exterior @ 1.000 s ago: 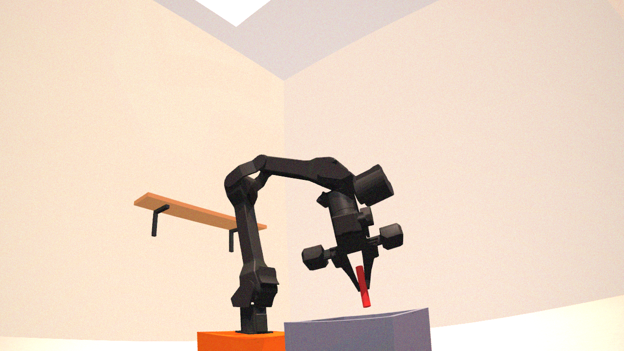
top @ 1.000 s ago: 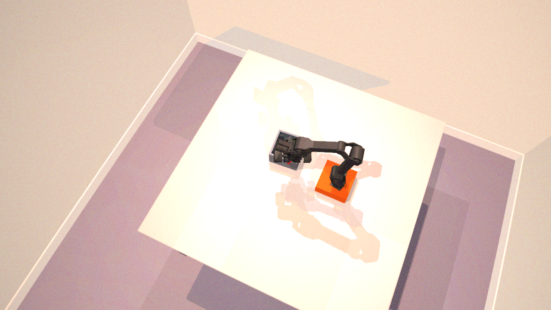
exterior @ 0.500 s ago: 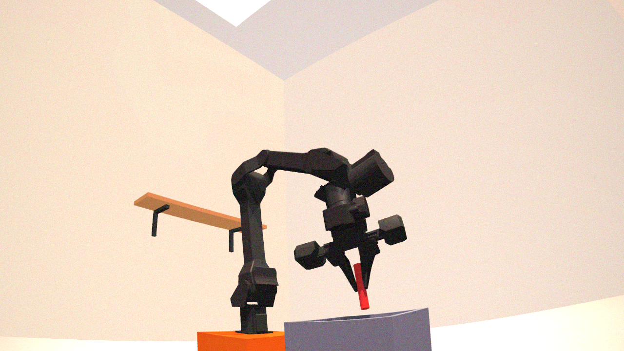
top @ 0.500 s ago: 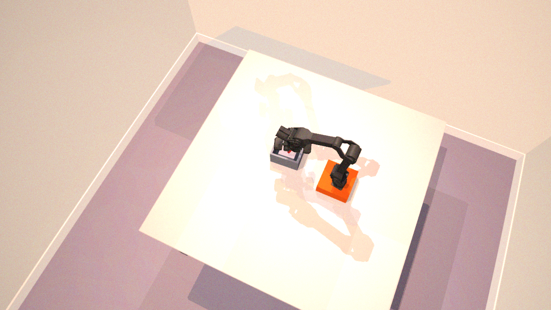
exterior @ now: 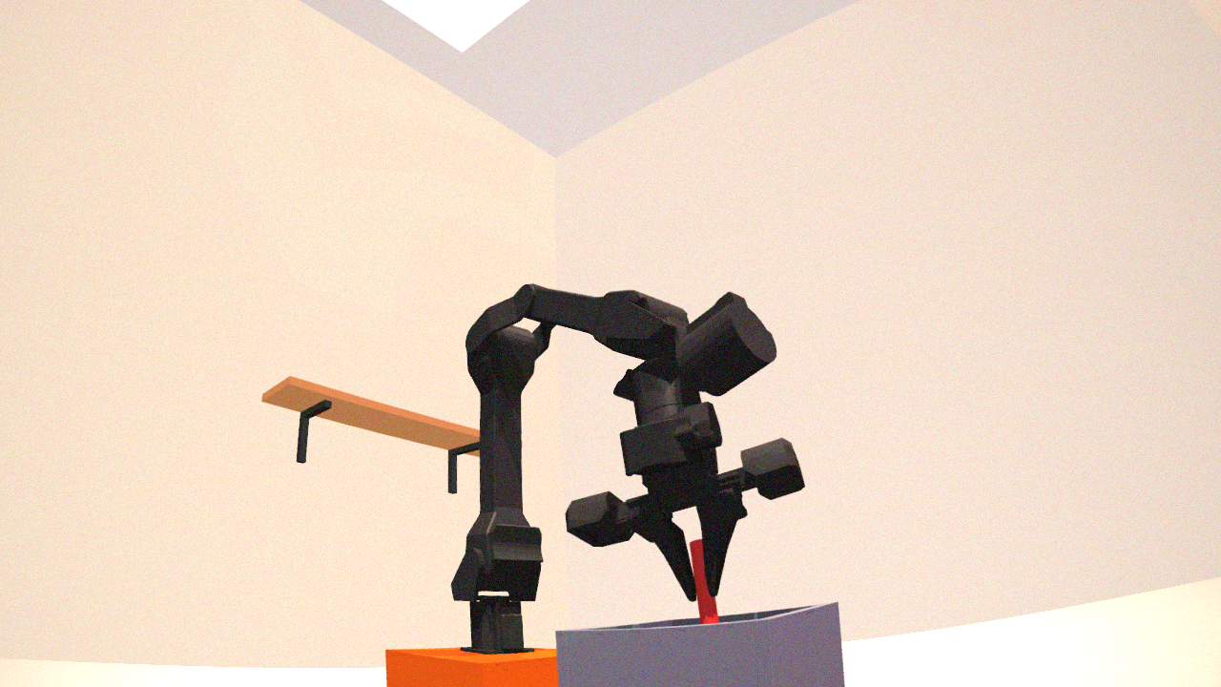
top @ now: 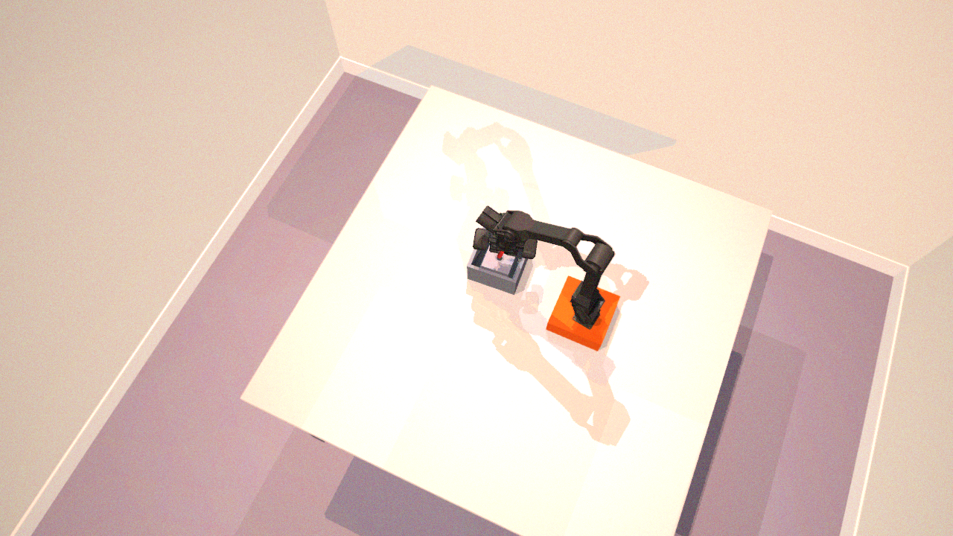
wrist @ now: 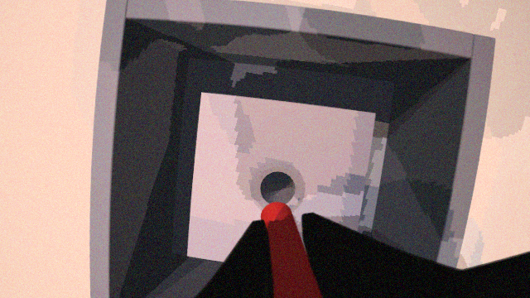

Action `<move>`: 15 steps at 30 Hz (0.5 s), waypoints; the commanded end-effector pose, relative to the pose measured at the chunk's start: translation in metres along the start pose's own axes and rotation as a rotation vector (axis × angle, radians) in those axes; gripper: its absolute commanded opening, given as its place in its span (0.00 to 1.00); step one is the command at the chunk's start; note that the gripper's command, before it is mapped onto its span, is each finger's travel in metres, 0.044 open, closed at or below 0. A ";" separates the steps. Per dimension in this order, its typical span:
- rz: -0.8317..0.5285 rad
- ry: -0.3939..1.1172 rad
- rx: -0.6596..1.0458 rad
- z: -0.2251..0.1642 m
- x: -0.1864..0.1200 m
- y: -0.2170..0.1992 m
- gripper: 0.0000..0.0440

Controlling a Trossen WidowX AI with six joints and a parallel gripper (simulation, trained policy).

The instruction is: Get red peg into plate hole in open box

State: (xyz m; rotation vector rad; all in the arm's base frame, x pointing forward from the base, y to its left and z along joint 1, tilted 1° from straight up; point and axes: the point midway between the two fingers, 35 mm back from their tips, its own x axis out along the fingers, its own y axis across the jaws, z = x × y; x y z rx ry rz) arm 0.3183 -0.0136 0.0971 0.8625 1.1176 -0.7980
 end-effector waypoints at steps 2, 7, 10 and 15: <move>-0.012 0.017 -0.003 0.003 0.011 0.001 0.02; -0.041 0.033 -0.017 0.005 0.028 -0.001 0.18; -0.063 0.042 -0.037 0.006 0.035 -0.002 0.32; -0.067 0.042 -0.046 0.014 0.039 0.004 0.43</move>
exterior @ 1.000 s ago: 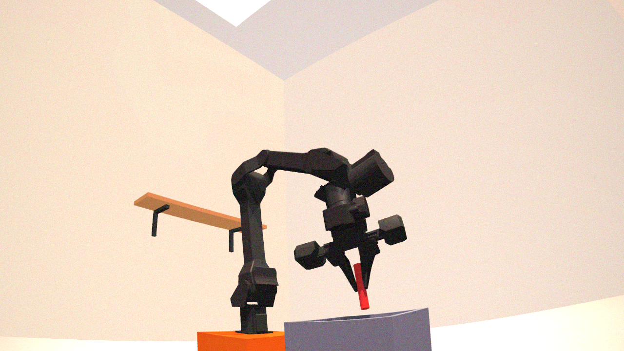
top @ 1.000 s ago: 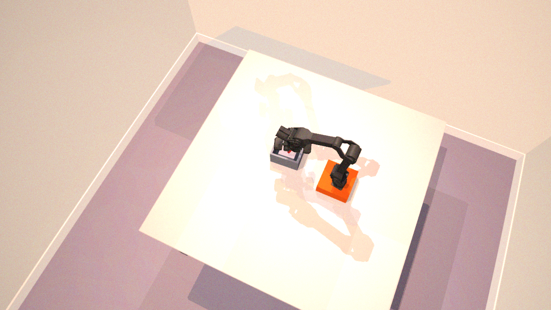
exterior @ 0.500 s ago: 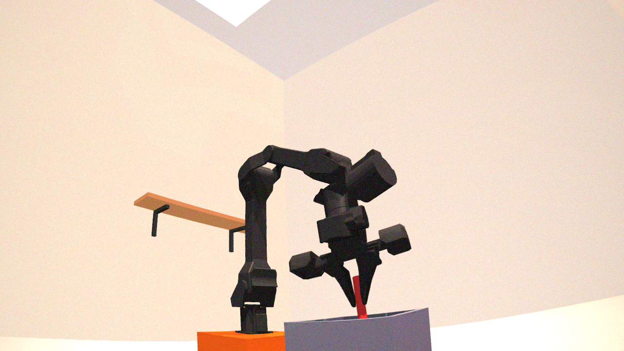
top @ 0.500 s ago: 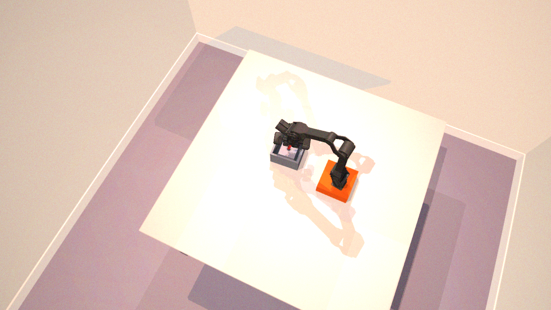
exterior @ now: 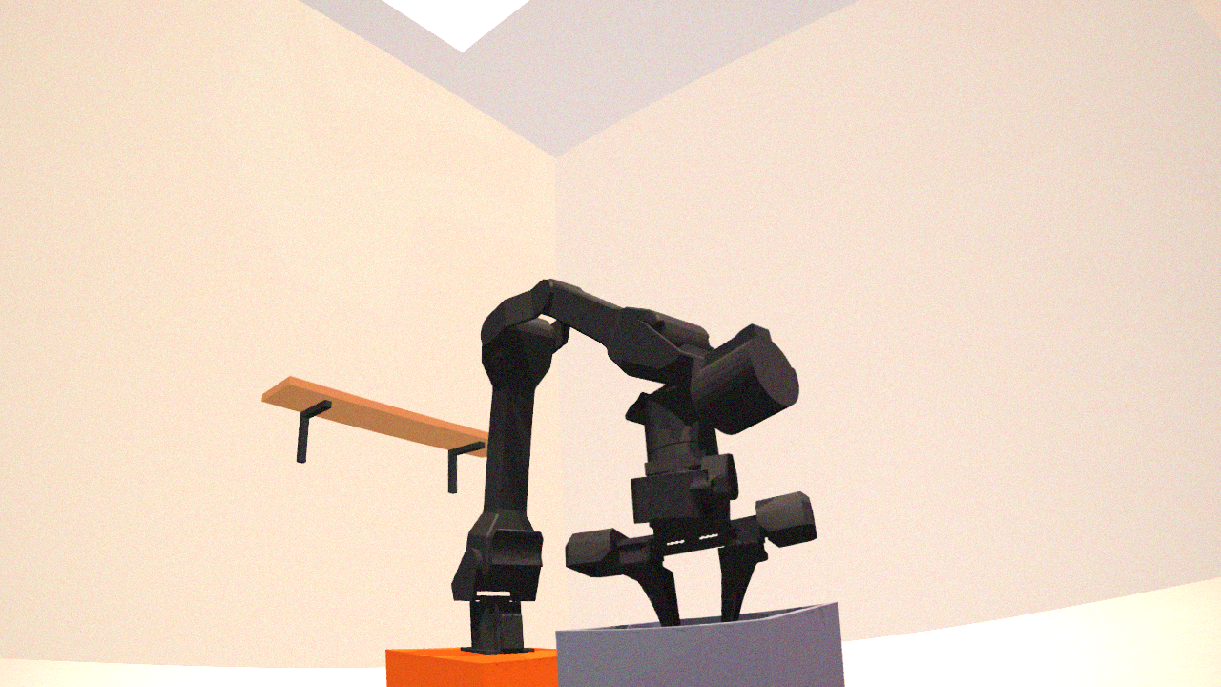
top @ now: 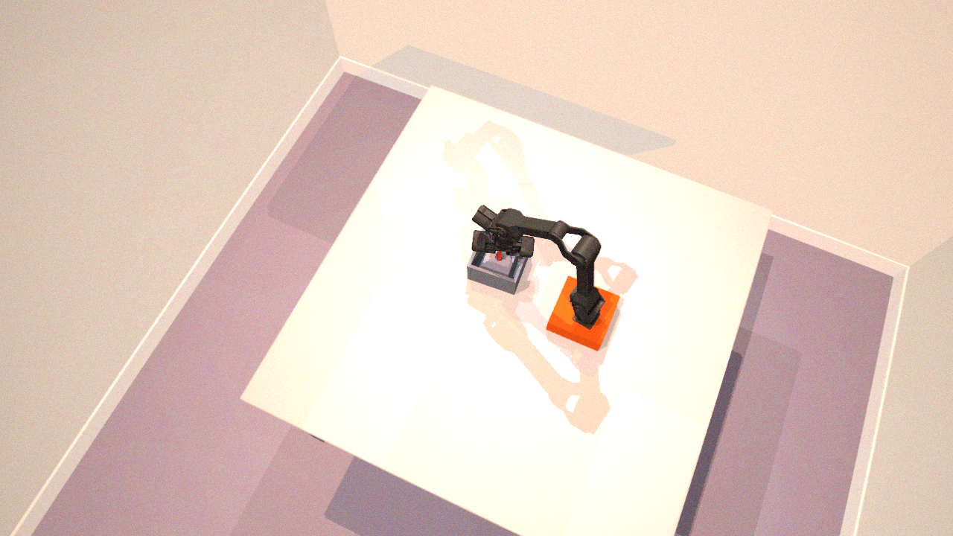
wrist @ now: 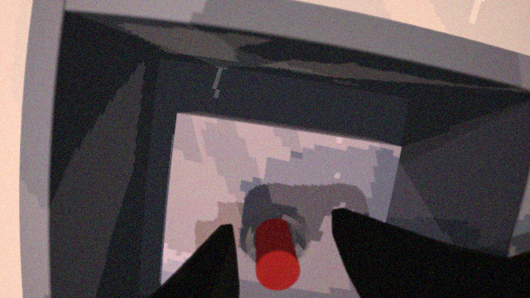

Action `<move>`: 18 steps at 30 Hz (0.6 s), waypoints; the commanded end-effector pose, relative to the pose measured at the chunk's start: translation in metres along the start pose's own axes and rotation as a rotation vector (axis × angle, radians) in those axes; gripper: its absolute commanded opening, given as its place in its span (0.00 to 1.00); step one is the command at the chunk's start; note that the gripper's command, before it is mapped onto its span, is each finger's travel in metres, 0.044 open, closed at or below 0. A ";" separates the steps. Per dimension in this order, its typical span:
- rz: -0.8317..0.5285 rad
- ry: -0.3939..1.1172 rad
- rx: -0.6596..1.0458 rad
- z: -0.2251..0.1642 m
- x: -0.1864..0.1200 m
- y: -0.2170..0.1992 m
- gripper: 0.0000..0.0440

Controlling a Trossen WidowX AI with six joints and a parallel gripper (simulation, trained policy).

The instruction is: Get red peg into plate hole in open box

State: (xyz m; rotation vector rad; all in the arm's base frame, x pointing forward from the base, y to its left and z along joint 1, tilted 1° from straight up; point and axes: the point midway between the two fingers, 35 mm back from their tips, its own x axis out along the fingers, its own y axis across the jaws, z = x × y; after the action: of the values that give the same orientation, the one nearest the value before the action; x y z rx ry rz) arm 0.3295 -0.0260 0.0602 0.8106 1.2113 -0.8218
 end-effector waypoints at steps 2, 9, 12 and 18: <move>0.017 -0.007 -0.011 0.010 0.000 0.010 0.54; 0.026 -0.021 -0.025 0.029 0.000 0.021 0.90; 0.038 -0.037 -0.024 0.038 -0.001 0.027 1.00; 0.066 -0.081 -0.009 0.059 -0.005 0.033 1.00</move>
State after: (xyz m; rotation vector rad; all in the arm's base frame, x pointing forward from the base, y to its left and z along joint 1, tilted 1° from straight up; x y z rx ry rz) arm 0.3562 -0.0442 0.0675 0.7652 1.2281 -0.7840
